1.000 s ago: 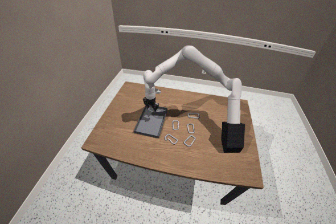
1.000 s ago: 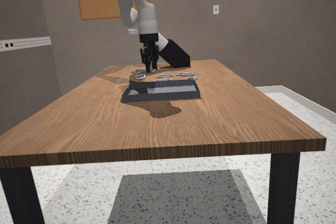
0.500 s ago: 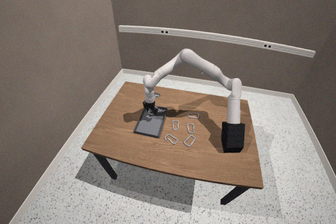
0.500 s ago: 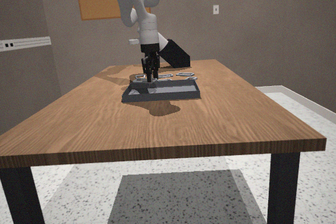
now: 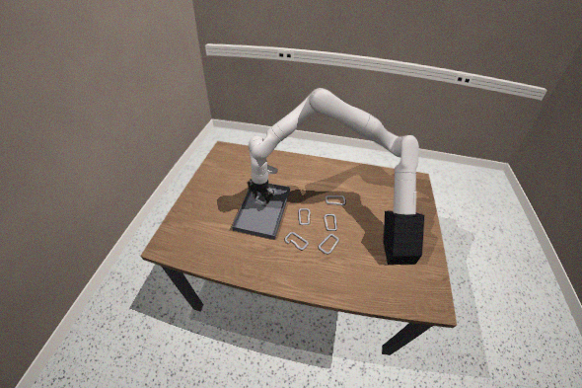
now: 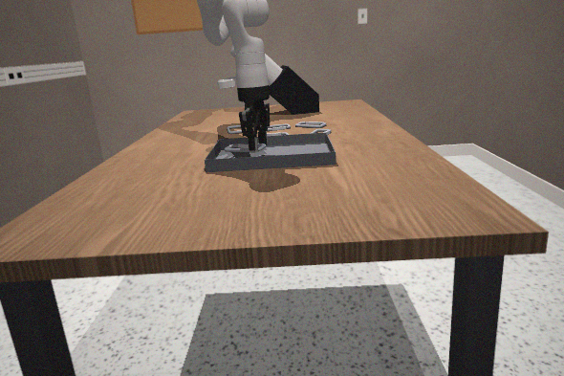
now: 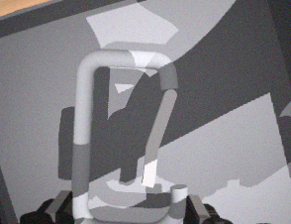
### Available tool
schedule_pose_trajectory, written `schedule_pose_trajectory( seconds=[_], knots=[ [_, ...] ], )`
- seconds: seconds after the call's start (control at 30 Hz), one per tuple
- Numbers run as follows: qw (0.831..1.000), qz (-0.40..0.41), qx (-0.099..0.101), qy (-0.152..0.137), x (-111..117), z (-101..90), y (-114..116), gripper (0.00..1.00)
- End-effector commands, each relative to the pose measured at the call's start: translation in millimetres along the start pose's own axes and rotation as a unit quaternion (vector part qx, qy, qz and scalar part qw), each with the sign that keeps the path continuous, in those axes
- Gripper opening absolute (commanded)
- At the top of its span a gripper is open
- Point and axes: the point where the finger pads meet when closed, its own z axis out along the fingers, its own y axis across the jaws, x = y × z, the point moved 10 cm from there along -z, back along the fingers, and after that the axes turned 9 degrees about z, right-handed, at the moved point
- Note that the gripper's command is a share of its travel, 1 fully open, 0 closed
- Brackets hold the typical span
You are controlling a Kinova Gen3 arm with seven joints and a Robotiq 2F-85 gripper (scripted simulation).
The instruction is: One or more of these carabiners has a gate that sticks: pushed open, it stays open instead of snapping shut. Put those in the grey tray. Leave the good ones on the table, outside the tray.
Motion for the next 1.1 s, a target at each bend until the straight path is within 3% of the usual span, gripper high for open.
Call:
schedule_pose_trajectory(
  seconds=[0.0,1.07],
  knots=[
    [1.000,0.000,-0.005,0.006,2.0,12.1,1.9,0.00],
    [1.000,0.000,-0.005,0.006,2.4,17.2,1.9,0.00]
  ],
)
